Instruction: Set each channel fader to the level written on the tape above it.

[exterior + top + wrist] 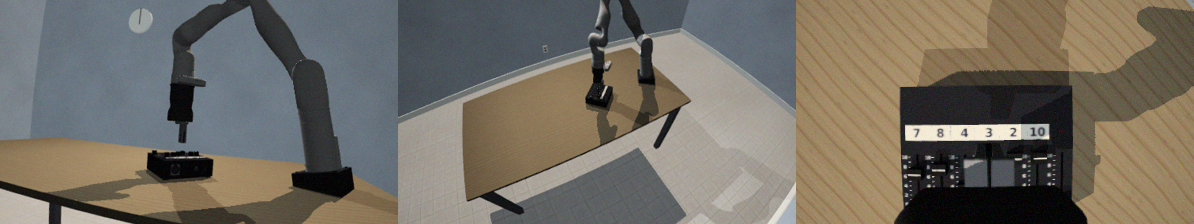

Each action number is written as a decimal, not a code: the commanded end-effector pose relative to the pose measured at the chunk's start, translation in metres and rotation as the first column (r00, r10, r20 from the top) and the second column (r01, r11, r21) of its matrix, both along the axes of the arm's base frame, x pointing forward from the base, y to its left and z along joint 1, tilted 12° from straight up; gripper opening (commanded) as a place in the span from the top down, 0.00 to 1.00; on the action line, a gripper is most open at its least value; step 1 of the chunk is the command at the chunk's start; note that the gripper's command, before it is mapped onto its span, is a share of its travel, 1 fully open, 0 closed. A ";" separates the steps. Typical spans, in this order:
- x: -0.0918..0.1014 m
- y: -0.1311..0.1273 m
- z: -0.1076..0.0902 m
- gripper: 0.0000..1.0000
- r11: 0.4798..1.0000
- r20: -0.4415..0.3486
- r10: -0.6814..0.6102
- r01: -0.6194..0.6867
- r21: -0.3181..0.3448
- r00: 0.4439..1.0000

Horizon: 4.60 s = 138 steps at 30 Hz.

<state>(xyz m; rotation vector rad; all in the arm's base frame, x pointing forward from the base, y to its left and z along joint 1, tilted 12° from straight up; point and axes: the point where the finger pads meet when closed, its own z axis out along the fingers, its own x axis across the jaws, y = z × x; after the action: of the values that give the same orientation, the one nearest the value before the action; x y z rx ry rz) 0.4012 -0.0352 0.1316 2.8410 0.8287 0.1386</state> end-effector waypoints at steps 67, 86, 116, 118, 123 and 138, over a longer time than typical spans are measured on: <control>0.003 -0.002 -0.023 1.00 1.000 0.002 0.000 0.000 -0.001 1.000; 0.003 -0.002 -0.024 1.00 1.000 0.002 0.000 0.000 -0.001 1.000; 0.003 -0.002 -0.024 1.00 1.000 0.002 0.000 0.000 -0.001 1.000; 0.003 -0.002 -0.024 1.00 1.000 0.002 0.000 0.000 -0.001 1.000; 0.004 -0.002 -0.024 1.00 1.000 0.002 0.000 0.000 -0.001 1.000; 0.004 -0.002 -0.024 1.00 1.000 0.002 0.000 0.000 -0.001 1.000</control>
<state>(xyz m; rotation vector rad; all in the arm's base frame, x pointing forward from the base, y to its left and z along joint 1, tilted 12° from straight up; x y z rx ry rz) 0.4048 -0.0372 0.1068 2.8406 0.8282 0.1386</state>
